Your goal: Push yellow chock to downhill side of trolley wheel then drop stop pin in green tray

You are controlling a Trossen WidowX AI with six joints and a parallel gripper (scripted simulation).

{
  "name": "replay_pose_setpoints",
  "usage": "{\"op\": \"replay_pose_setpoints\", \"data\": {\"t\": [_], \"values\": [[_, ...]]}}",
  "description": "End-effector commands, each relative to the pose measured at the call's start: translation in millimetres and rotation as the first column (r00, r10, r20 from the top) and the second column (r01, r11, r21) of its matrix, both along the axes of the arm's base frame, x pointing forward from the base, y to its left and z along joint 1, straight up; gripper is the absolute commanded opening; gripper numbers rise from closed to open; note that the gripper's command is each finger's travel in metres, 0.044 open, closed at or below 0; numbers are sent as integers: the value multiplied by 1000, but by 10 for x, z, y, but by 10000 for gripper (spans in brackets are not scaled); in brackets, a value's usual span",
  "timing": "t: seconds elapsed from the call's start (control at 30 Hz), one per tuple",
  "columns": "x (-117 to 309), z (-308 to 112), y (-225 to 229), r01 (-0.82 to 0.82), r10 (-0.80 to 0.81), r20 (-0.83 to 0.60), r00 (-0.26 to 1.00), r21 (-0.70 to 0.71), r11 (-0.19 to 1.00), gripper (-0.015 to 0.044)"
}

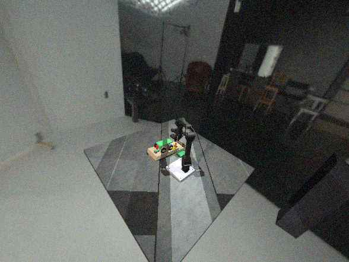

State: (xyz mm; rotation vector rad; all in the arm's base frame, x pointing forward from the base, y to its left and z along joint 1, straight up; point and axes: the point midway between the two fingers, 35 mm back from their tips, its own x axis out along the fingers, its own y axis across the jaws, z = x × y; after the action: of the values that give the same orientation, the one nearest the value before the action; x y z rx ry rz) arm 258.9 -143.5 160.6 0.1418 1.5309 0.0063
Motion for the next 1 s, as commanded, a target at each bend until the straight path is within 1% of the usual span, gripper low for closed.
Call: {"op": "replay_pose_setpoints", "data": {"t": [0.0, 0.03, 0.1, 0.17, 0.37, 0.53, 0.73, 0.97], "values": [[-4, -15, 3, 0, 0, -2, 1000, 1, 1000, 269], [-4, -15, 3, 0, 0, -2, 1000, 1, 1000, 295], [68, 30, -21, 18, -17, 30, 999, -12, 1000, 242], [249, 155, -70, 69, -65, 111, 992, -36, 997, 190], [384, 210, 201, 263, -264, 96, 960, 28, 964, 190], [469, 251, 448, 420, -425, 58, 903, 78, 904, 190], [543, 300, 752, 594, -598, -9, 802, 121, 795, 190], [592, 358, 1113, 767, -761, -104, 640, 138, 626, 190]]}}
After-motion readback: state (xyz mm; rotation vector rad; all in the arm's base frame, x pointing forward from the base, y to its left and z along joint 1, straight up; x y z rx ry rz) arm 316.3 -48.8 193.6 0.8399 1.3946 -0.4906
